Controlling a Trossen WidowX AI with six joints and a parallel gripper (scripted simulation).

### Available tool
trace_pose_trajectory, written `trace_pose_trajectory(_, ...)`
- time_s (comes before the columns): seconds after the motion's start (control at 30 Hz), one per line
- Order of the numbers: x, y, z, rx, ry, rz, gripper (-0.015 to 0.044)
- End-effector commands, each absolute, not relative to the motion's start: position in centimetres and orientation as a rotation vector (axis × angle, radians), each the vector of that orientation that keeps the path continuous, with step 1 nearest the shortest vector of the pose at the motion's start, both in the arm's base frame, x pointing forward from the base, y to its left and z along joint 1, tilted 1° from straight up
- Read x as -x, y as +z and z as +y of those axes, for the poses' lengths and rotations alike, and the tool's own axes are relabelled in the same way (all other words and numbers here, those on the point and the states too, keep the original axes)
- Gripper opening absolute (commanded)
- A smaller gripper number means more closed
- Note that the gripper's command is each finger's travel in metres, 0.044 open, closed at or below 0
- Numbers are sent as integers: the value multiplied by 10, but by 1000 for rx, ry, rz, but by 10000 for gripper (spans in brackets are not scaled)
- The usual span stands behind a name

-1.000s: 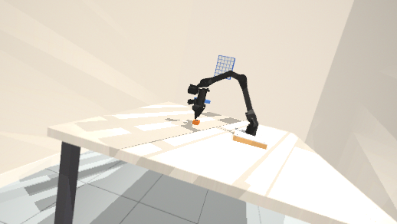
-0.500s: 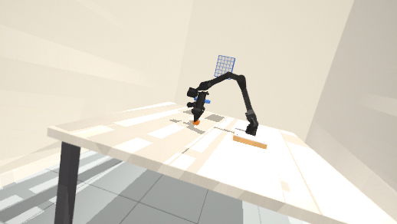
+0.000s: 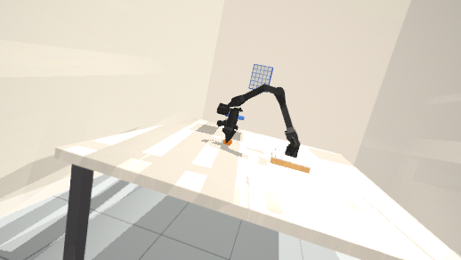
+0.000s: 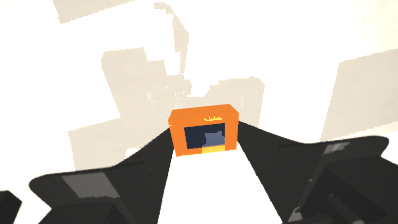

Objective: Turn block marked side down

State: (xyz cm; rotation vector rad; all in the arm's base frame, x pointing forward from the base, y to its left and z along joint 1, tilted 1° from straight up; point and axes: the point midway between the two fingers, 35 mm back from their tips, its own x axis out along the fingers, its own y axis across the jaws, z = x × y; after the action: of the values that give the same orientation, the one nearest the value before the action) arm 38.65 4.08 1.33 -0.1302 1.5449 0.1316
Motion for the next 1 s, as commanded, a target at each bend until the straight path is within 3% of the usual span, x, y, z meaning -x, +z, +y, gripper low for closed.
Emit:
trace_pose_trajectory(0.0,-385,11,41,125,130,1551,262)
trace_pose_trajectory(0.5,-385,11,41,125,130,1551,162)
trace_pose_trajectory(0.7,-384,40,41,125,130,1551,5)
trace_pose_trajectory(0.97,-386,39,41,121,132,1515,0)
